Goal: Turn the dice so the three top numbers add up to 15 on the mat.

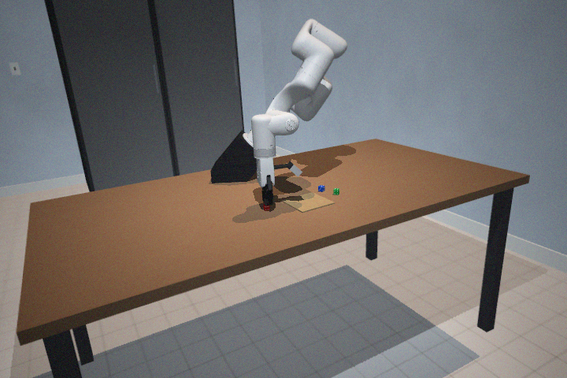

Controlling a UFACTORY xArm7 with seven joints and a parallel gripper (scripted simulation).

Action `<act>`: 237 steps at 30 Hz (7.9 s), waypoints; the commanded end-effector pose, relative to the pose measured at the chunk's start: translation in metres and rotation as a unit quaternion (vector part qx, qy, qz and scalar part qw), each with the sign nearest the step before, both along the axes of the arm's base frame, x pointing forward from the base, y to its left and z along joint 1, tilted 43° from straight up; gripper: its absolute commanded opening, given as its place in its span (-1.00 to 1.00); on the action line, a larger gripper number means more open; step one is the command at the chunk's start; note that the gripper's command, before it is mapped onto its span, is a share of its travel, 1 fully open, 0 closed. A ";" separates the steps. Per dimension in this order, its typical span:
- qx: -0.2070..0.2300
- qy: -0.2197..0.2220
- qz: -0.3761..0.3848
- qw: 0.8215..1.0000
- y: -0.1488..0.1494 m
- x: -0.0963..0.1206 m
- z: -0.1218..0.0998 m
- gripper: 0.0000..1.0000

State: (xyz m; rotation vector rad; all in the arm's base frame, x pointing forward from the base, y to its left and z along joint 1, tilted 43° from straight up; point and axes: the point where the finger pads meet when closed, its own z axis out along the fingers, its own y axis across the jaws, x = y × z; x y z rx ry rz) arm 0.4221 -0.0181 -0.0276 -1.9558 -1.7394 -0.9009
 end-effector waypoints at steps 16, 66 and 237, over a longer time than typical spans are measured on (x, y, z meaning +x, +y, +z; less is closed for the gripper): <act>-0.001 -0.001 -0.002 1.000 0.001 0.002 -0.003 -0.28; -0.001 -0.001 -0.002 1.000 0.013 0.006 -0.017 -0.28; 0.447 0.106 -0.652 0.603 -0.047 -0.016 0.043 -0.69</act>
